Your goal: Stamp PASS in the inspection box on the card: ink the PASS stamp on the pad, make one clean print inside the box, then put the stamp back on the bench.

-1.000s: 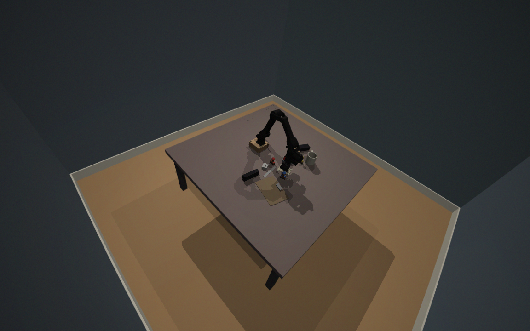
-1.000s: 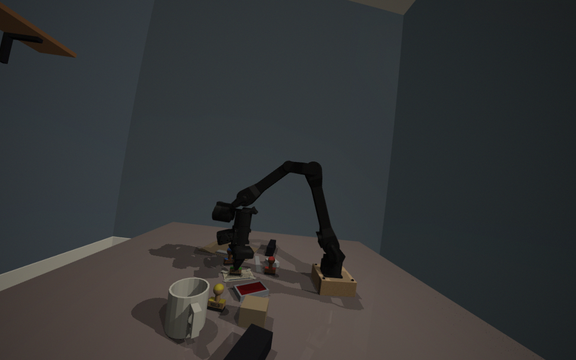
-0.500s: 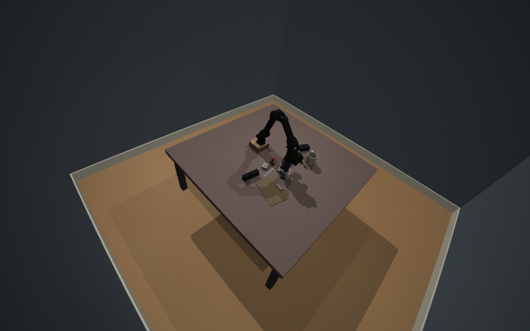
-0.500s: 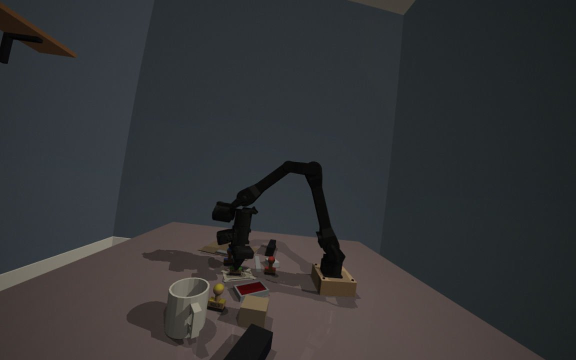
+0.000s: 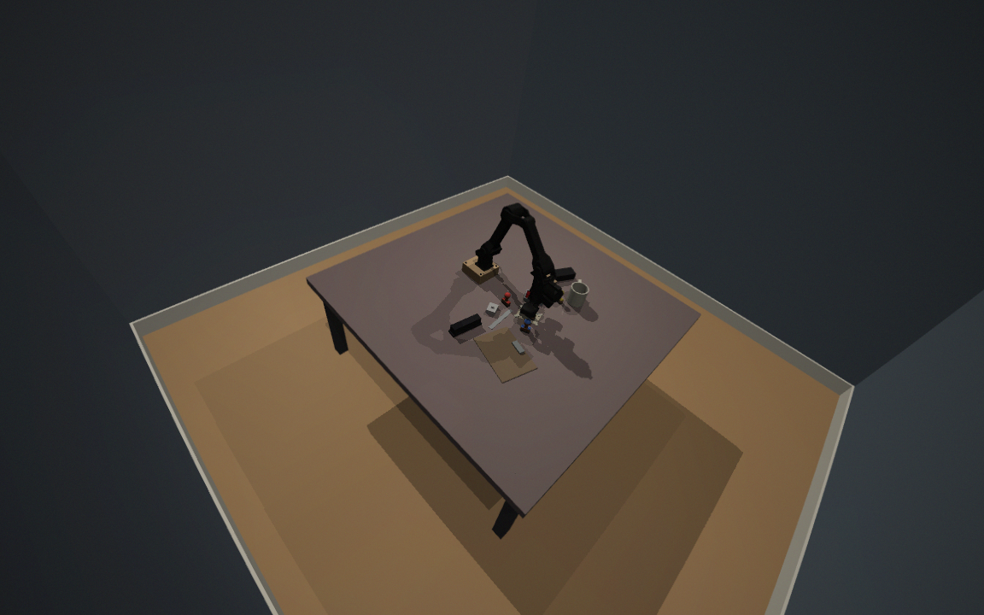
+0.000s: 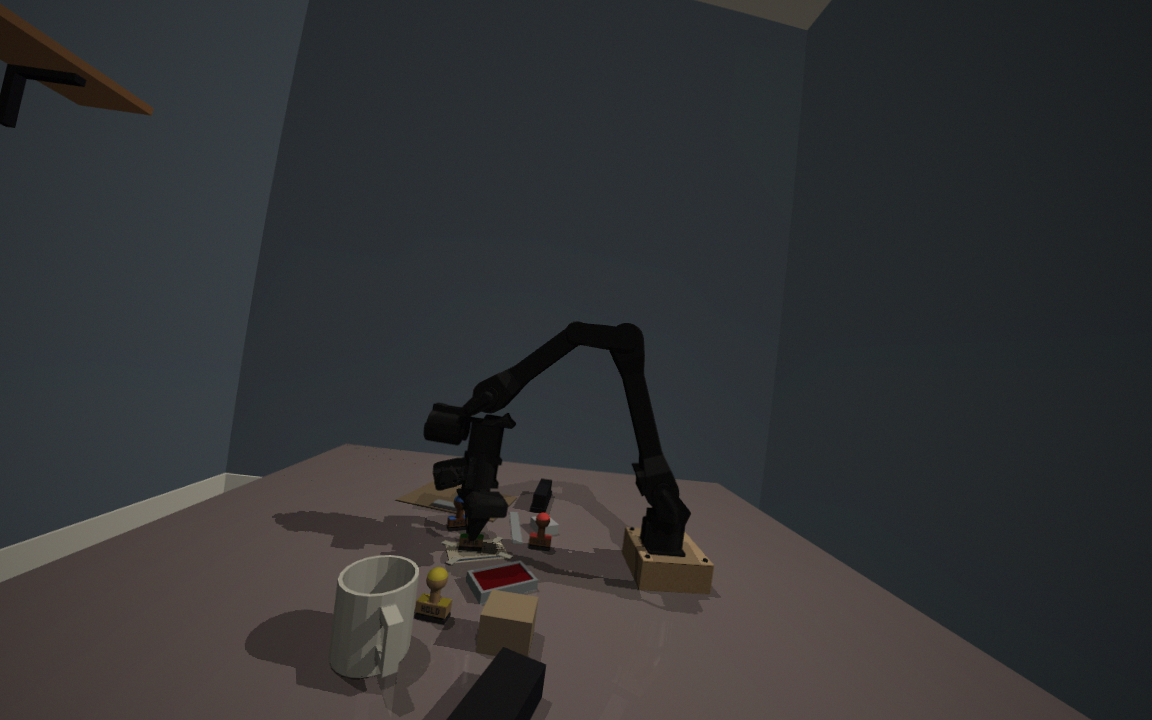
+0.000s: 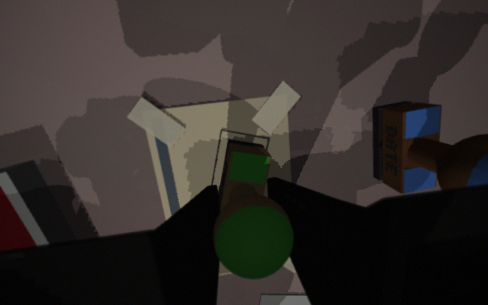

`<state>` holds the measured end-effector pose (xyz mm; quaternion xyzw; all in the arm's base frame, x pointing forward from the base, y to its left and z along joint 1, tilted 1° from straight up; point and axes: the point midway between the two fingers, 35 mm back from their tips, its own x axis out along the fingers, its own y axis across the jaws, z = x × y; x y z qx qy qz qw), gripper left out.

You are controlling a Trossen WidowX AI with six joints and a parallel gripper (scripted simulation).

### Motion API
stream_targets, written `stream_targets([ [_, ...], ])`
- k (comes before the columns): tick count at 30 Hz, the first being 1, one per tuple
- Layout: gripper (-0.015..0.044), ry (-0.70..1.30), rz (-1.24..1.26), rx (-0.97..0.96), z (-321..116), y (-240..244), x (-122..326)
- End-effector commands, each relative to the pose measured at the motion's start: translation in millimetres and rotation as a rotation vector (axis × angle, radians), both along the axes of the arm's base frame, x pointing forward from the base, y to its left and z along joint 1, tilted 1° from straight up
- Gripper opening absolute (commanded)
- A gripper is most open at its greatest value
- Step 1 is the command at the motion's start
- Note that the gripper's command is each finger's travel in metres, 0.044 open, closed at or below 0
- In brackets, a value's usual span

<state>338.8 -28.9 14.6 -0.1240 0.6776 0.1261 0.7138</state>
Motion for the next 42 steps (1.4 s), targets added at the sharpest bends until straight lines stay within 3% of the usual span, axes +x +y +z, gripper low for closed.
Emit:
stream_targets([
  [1,0.0,0.0,0.001,0.005,1.8,0.7,0.0],
  [42,0.0,0.0,0.001,0.005,48.5,-0.1,0.2],
])
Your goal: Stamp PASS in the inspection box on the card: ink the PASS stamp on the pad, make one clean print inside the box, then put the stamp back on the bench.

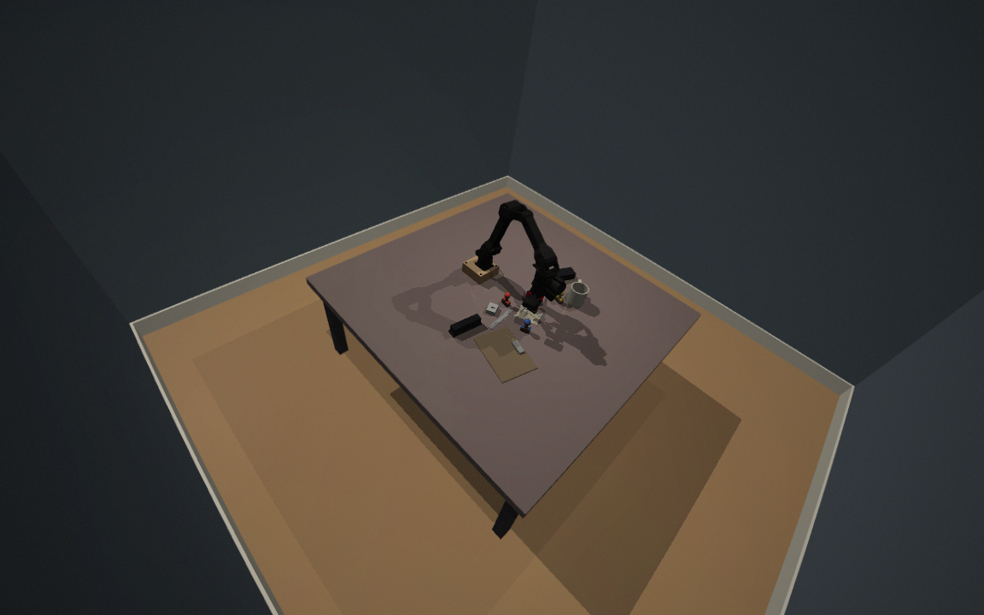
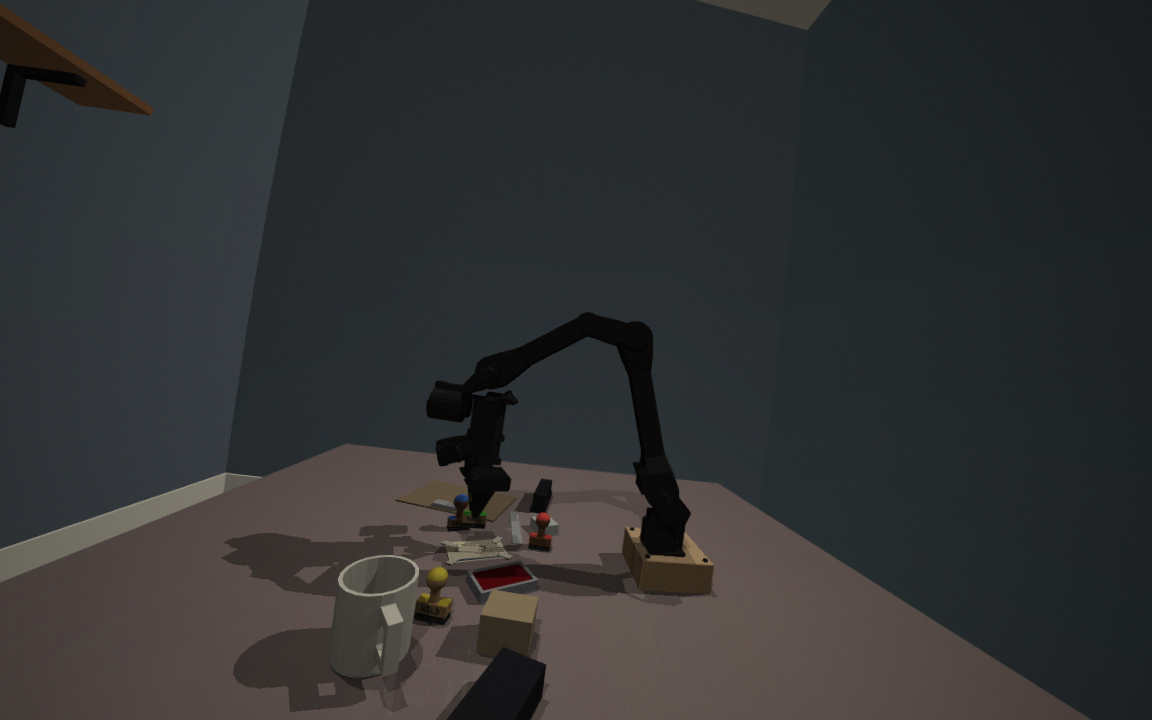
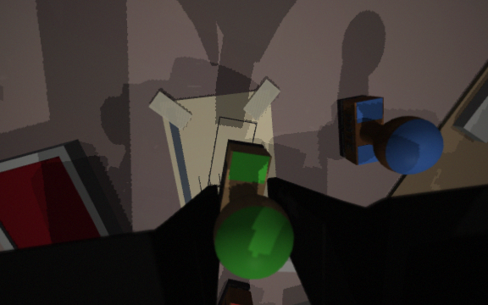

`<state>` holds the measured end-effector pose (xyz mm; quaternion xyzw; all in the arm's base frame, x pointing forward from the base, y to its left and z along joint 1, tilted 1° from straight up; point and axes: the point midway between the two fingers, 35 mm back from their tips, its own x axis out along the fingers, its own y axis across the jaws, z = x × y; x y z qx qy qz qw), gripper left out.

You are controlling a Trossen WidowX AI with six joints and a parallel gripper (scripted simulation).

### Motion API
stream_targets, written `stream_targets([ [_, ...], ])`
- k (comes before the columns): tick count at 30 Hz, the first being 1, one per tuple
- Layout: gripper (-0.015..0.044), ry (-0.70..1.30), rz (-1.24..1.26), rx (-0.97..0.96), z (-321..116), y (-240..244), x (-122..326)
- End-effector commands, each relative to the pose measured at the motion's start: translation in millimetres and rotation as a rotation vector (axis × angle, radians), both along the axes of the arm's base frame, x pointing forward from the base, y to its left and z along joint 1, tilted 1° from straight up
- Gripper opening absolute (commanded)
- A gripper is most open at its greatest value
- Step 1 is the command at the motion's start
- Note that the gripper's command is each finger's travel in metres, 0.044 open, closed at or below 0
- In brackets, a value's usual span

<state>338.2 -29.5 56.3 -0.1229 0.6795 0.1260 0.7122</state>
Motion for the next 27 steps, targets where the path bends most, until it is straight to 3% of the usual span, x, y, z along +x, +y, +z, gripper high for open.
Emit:
stream_targets([
  [1,0.0,-0.005,0.002,0.004,8.4,0.5,0.8],
  [16,0.0,-0.005,0.002,0.004,28.9,1.4,-1.5],
  [27,0.0,-0.002,0.002,0.009,31.2,59.2,-22.8],
])
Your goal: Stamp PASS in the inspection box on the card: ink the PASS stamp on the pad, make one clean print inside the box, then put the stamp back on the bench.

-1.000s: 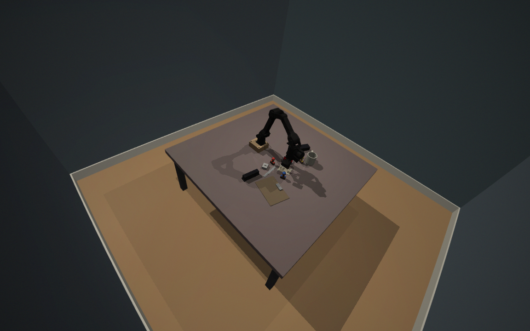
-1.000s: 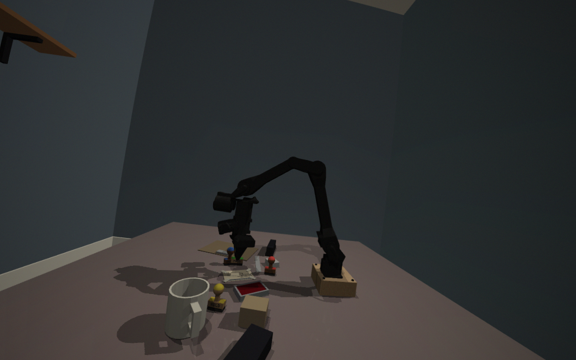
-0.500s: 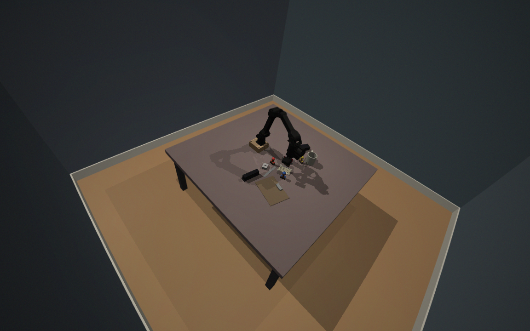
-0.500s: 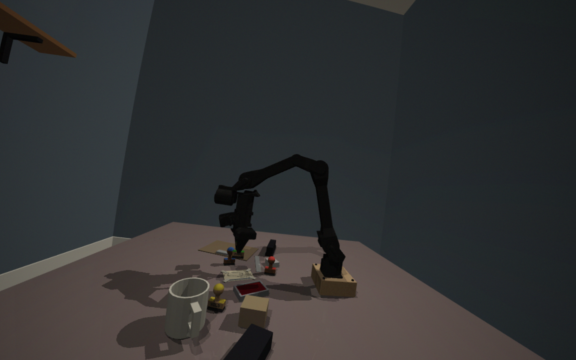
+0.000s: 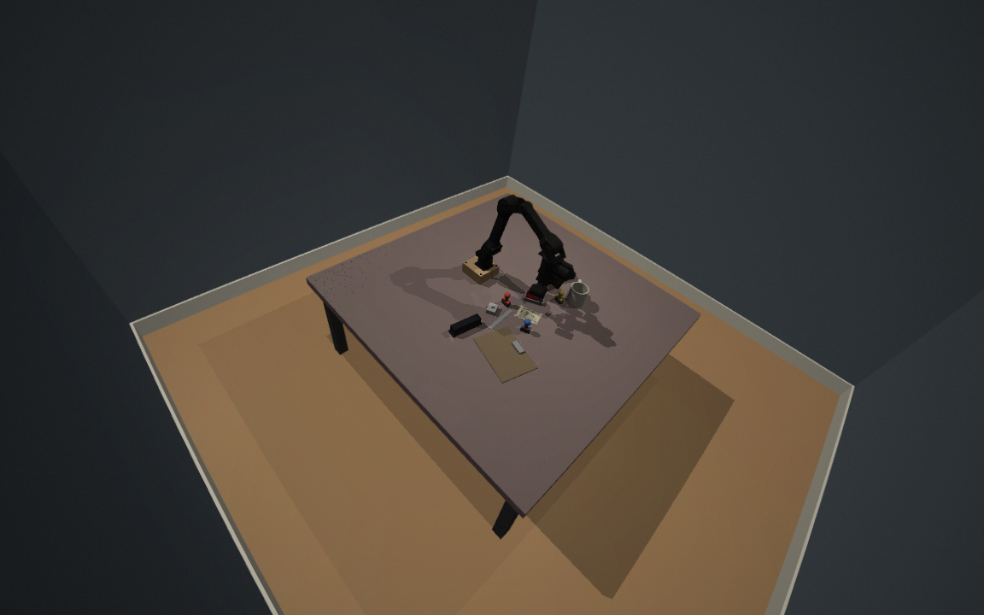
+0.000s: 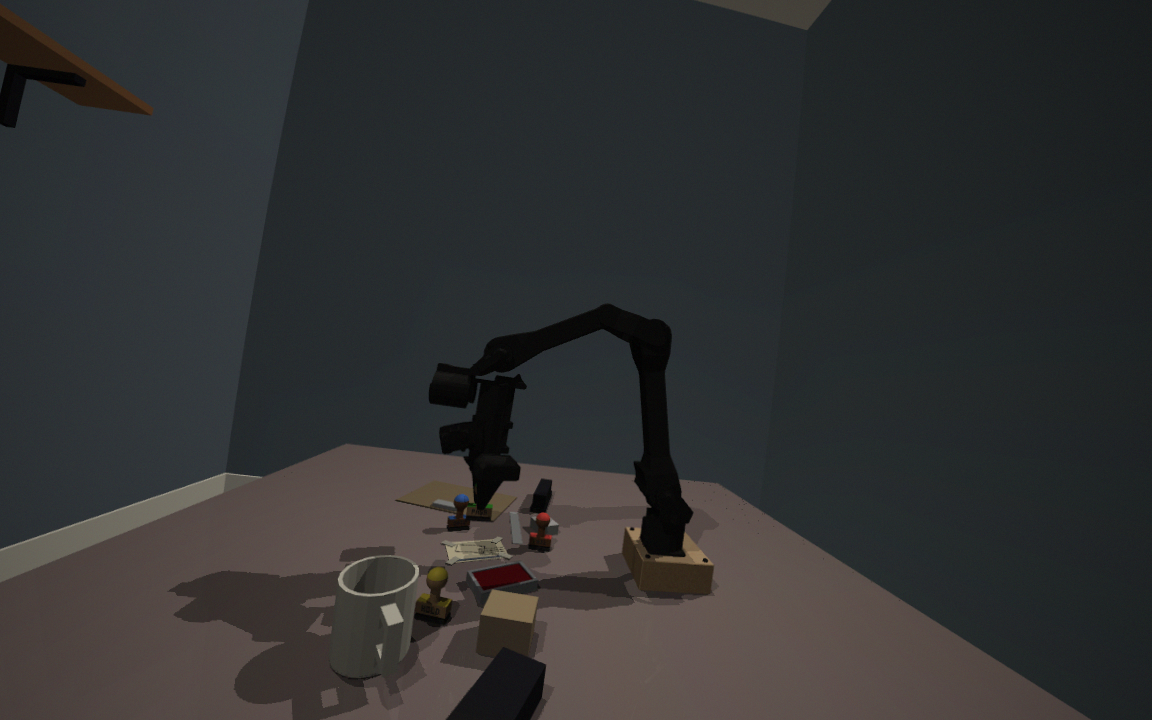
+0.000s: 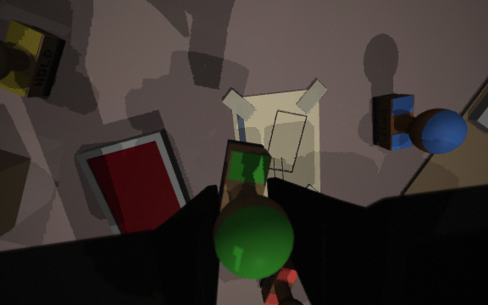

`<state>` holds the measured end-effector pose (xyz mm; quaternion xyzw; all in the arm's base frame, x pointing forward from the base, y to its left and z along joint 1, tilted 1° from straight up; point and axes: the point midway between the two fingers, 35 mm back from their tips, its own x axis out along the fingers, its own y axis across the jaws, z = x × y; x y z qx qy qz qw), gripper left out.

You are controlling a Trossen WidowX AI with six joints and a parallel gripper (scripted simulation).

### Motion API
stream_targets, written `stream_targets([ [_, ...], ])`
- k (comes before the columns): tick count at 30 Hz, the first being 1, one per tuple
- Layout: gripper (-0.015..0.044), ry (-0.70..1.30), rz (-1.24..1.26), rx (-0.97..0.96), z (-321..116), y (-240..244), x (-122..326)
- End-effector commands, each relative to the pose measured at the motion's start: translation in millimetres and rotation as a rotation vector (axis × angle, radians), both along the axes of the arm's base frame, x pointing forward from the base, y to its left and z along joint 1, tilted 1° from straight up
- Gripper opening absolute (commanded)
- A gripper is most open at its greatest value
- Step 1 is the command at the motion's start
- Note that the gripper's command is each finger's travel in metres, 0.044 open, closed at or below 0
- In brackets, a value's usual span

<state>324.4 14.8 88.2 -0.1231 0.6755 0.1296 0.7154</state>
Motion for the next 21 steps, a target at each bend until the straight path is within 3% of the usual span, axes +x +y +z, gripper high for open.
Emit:
stream_targets([
  [1,0.0,0.007,-0.004,0.003,-0.6,20.1,-11.5],
  [21,0.0,0.013,-0.004,0.011,-1.4,105.2,-78.7],
])
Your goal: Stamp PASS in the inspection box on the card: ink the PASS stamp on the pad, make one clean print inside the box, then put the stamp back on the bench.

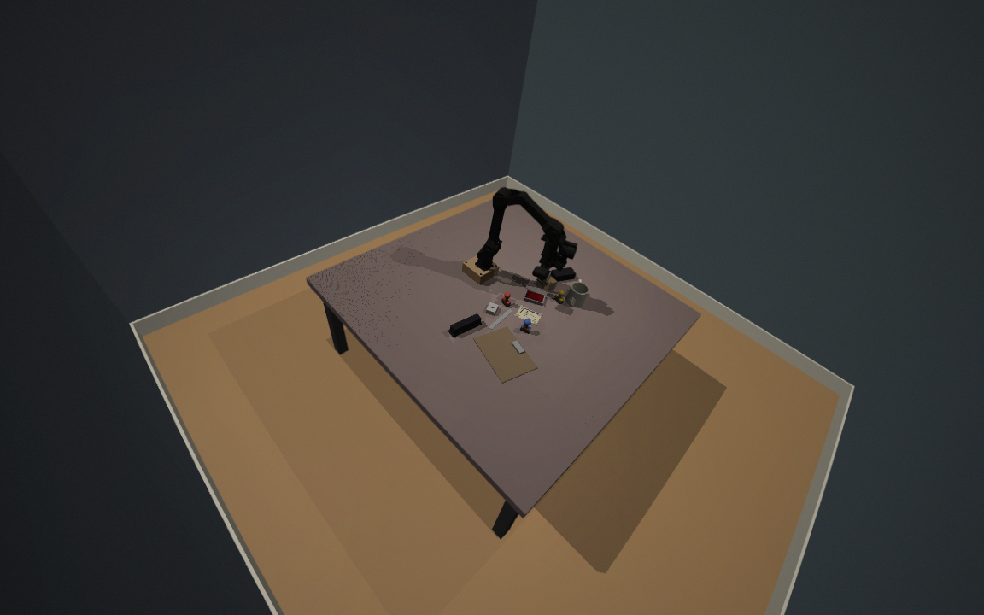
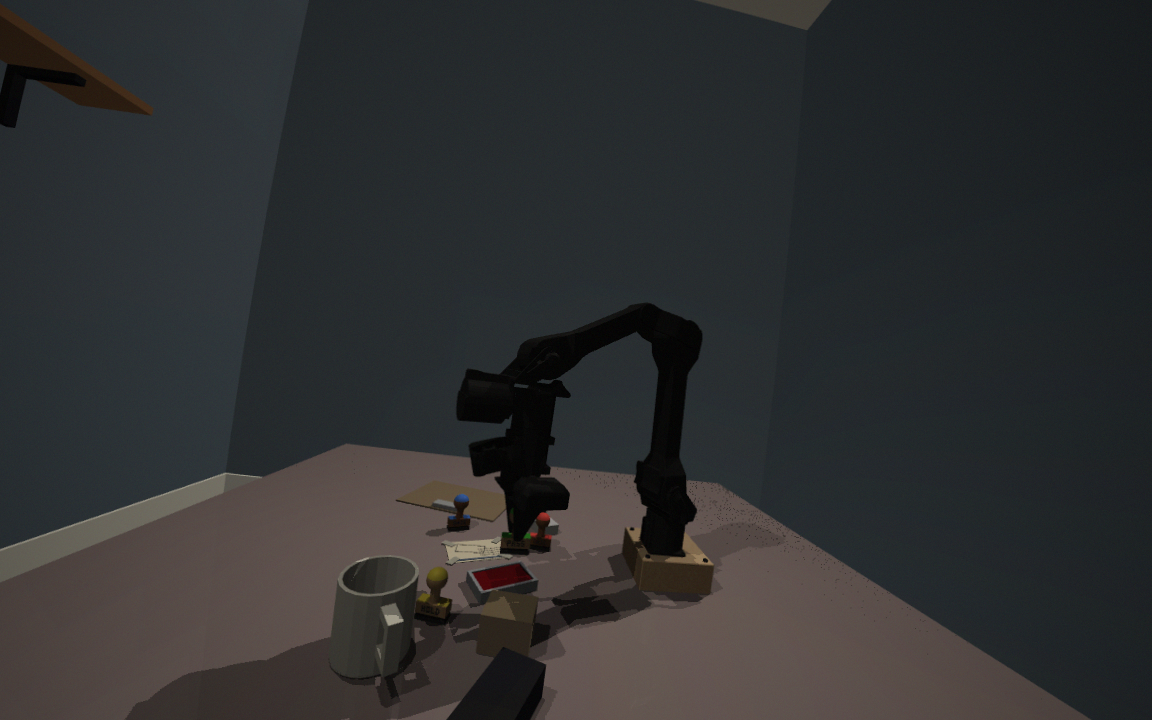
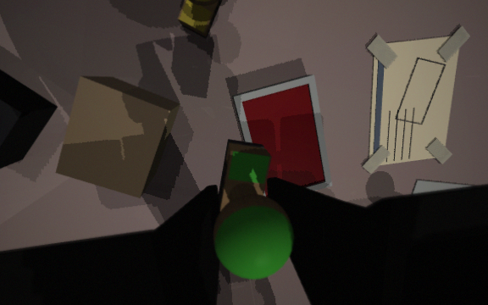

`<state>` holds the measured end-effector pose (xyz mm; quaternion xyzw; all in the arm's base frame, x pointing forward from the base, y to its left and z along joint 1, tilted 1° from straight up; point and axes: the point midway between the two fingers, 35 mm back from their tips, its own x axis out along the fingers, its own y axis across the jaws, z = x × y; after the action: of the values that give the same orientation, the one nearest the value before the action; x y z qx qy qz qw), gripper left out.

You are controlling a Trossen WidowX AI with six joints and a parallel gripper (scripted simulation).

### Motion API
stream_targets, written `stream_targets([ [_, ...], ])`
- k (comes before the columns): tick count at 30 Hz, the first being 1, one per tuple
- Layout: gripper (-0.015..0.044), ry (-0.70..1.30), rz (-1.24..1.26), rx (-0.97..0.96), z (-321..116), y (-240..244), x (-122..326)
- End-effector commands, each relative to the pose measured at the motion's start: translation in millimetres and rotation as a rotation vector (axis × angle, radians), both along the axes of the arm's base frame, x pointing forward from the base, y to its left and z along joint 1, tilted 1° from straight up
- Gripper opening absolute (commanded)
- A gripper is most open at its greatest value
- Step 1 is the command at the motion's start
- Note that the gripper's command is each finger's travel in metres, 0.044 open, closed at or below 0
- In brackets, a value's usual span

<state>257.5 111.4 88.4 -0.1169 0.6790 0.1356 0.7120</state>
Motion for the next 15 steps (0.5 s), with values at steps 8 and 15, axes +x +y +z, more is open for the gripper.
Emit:
stream_targets([
  [8,0.0,0.002,-0.004,-0.002,-3.6,31.8,-44.4],
  [15,0.0,0.003,-0.004,-0.001,-6.6,35.6,-50.3],
])
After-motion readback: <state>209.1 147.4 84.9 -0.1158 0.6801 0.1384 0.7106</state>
